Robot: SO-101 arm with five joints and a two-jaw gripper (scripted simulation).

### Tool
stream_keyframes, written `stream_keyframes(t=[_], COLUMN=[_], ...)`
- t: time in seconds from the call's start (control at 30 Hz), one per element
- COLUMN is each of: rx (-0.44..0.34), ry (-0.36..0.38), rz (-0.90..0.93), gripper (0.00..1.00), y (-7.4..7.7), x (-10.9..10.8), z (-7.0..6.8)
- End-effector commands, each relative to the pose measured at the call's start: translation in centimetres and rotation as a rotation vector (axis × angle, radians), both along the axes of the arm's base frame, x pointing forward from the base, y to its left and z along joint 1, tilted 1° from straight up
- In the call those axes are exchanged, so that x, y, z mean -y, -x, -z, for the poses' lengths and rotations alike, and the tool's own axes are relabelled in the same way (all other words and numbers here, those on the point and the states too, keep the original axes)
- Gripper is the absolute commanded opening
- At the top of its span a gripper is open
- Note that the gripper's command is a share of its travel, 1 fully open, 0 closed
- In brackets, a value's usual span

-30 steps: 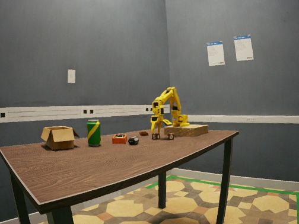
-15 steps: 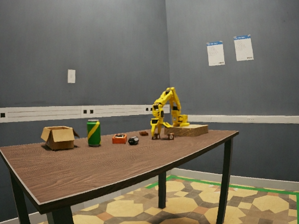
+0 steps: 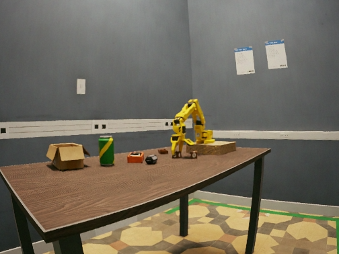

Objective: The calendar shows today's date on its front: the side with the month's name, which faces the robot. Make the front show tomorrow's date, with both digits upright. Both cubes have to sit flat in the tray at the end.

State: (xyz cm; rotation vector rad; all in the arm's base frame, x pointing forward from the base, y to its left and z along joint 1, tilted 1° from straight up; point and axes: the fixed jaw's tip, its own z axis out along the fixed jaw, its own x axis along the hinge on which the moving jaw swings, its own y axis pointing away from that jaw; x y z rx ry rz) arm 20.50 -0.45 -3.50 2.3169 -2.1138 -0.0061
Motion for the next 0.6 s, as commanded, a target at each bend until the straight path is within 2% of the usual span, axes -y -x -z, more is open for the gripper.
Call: stream_keyframes(t=[0.0, 0.57], rx=[-0.028, -0.028], ry=[-0.002, -0.002], rz=[-0.006, -0.006], gripper=[0.34, 0.28], y=[0.58, 0.09], x=[0.09, 0.05], z=[0.48, 0.50])
